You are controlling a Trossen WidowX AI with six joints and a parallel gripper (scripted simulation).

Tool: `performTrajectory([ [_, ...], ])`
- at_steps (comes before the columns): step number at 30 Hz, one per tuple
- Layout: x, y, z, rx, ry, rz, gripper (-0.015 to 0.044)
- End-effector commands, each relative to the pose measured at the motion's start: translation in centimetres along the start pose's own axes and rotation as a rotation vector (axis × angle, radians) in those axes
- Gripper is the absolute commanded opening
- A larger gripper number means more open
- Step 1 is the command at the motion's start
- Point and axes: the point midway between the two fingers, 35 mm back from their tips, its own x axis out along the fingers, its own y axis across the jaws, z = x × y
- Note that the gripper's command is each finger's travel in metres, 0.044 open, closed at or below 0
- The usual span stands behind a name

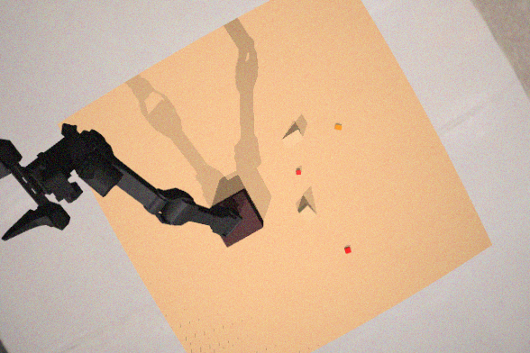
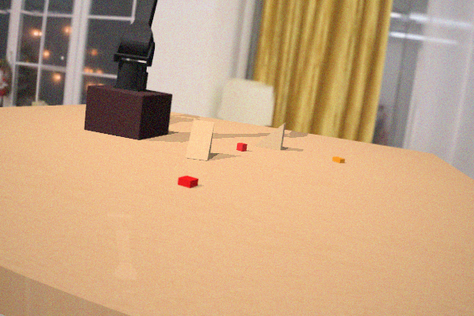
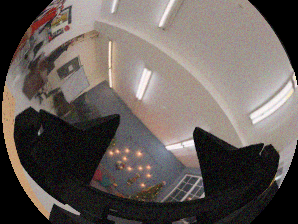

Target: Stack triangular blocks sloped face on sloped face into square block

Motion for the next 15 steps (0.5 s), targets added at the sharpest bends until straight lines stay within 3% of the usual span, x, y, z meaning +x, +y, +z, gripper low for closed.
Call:
performTrajectory([
  [1, -0.1, -0.1, 0.0, -0.002, 0.001, -0.006, 0.0426],
  [6, -3.0, -4.2, -0.4, -0.011, 0.061, -0.166, 0.0440],
  [15, -11.5, -12.0, -2.1, 0.023, 0.242, -0.481, 0.0440],
])
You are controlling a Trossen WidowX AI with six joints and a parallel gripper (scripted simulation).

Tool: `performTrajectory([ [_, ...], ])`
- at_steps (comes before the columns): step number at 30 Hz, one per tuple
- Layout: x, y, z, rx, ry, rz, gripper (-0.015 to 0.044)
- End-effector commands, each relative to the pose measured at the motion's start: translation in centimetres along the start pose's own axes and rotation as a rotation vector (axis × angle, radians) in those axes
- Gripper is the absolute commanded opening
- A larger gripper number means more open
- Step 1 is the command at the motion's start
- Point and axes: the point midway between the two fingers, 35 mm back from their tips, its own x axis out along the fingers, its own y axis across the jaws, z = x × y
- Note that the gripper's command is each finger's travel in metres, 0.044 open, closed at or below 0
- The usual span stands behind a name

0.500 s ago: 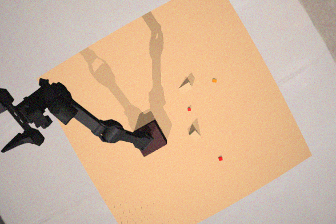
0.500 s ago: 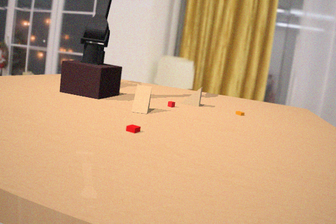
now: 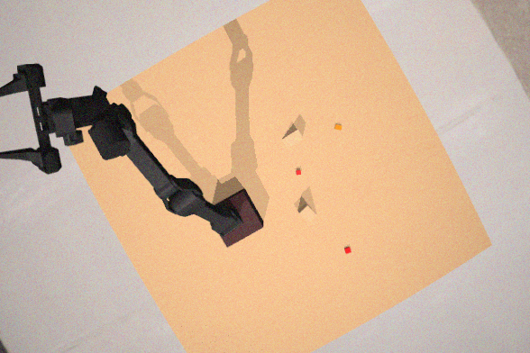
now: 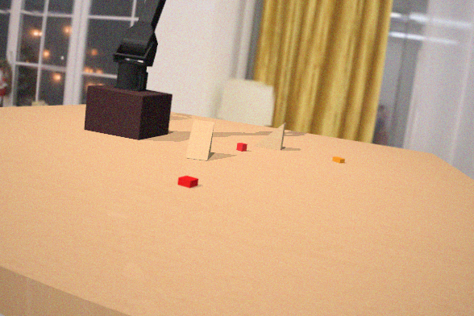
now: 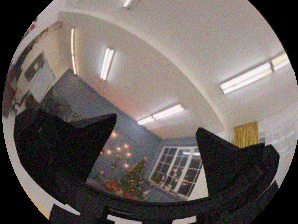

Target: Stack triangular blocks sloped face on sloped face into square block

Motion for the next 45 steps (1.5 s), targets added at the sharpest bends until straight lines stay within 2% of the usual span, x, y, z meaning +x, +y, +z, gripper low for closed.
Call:
performTrajectory([
  [1, -2.5, -4.1, -1.0, 0.002, 0.068, -0.127, 0.0440],
  [15, -13.9, -15.6, -2.8, -0.003, 0.276, -0.539, 0.0440],
  [20, -20.0, -19.6, -2.1, -0.034, 0.348, -0.737, 0.0440],
  [26, -24.6, -21.8, -1.7, -0.043, 0.401, -0.870, 0.0440],
  [35, -38.6, -25.1, -0.4, -0.013, 0.550, -1.221, 0.0440],
  [42, -49.0, -24.2, -0.2, 0.096, 0.687, -1.498, 0.0440],
  [45, -51.9, -23.6, 0.0, 0.132, 0.720, -1.574, 0.0440],
])
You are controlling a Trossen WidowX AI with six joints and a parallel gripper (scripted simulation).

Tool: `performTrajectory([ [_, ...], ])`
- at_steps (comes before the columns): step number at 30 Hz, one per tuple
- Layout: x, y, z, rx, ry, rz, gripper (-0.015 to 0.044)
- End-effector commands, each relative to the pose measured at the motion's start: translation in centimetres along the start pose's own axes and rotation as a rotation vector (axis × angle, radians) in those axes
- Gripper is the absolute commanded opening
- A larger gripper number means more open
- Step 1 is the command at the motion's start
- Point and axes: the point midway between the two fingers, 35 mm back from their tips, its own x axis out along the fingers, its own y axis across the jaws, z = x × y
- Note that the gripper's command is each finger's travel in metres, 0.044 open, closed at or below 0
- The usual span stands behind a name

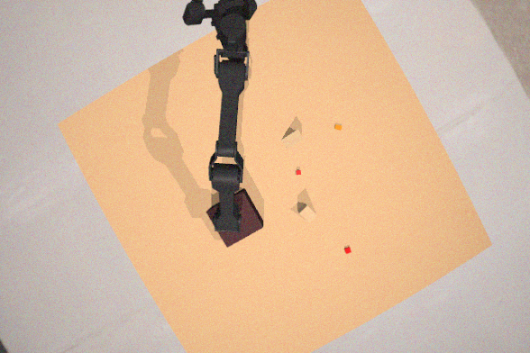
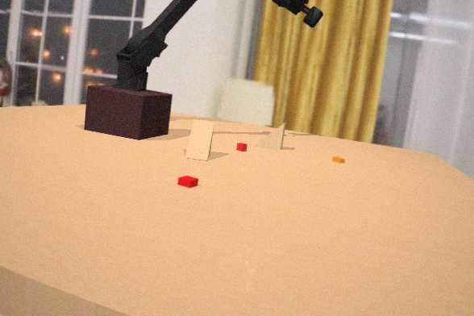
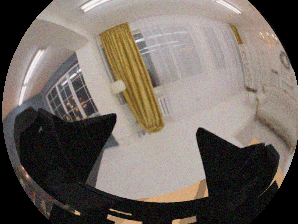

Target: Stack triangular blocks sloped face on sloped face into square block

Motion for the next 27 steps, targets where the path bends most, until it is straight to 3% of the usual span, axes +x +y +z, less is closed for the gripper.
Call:
performTrajectory([
  [1, -0.7, -3.7, -1.6, 0.031, 0.069, -0.096, 0.0440],
  [12, -8.2, -19.3, -8.9, 0.253, 0.383, -0.534, 0.0440],
  [19, -16.3, -26.0, -13.7, 0.416, 0.601, -0.780, 0.0440],
  [27, -27.8, -29.5, -19.4, 0.685, 0.904, -1.023, 0.0440],
])
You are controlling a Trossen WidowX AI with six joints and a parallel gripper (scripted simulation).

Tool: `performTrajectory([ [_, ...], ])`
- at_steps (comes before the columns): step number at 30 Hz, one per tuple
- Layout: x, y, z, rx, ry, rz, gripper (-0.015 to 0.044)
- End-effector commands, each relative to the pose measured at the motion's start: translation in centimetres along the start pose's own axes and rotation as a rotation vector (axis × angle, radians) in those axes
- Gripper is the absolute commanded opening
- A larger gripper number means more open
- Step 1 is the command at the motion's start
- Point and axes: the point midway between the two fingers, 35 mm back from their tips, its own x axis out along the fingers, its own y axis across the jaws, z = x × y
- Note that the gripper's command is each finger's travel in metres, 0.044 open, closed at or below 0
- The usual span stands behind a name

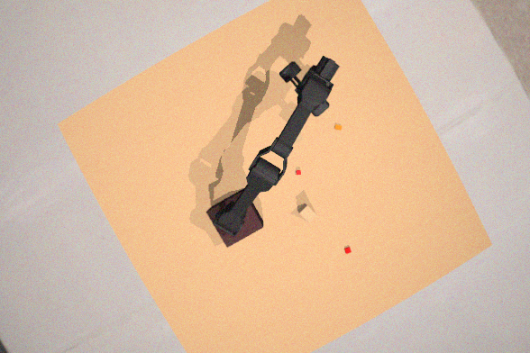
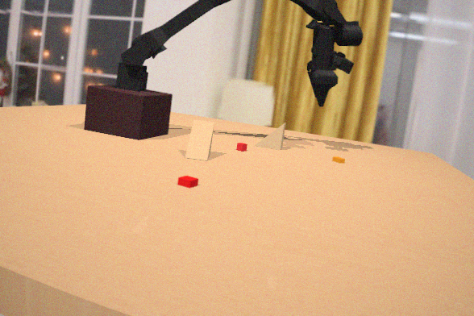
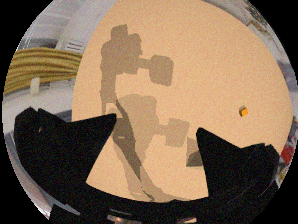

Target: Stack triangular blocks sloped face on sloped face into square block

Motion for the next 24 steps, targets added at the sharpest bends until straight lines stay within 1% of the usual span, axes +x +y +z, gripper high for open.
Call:
performTrajectory([
  [1, 0.2, -5.3, -2.4, 0.091, 0.160, -0.103, 0.0440],
  [5, -0.4, -10.5, -5.8, 0.189, 0.356, -0.199, 0.0440],
  [7, -0.8, -11.9, -6.9, 0.217, 0.419, -0.224, 0.0440],
  [14, -0.7, -12.1, -7.1, 0.221, 0.427, -0.227, 0.0440],
  [24, 0.8, -12.3, -7.5, 0.221, 0.427, -0.227, 0.0440],
])
